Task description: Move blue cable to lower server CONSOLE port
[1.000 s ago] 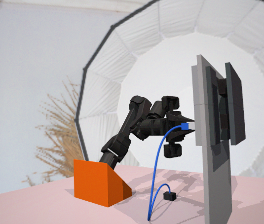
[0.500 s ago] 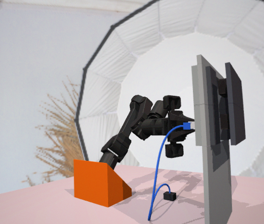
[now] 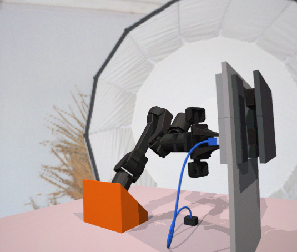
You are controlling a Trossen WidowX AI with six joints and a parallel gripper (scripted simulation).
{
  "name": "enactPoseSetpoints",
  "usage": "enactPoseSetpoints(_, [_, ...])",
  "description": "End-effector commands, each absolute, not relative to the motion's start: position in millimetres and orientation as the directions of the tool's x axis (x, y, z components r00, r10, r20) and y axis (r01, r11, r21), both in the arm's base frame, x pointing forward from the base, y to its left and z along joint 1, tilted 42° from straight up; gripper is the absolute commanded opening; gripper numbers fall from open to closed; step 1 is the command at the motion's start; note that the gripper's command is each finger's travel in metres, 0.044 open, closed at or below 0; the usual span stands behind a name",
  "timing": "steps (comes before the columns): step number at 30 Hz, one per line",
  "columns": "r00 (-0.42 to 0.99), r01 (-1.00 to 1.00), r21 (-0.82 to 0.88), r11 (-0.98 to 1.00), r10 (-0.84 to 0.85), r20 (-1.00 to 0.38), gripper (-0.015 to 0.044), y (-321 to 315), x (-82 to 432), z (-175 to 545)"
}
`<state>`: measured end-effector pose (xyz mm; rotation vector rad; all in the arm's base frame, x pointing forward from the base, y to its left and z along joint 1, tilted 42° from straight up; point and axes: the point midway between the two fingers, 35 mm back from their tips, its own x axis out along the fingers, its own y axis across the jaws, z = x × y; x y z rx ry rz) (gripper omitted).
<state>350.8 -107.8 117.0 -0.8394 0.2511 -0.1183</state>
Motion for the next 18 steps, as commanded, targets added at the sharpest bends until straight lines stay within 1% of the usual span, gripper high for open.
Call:
enactPoseSetpoints(1, [0.964,0.018,-0.75,0.662,-0.21,-0.163,0.0,-109.6,354.0,120.3])
enactPoseSetpoints(18, [0.964,0.019,-0.749,0.662,-0.211,-0.162,0.0,-109.4,360.9,120.6])
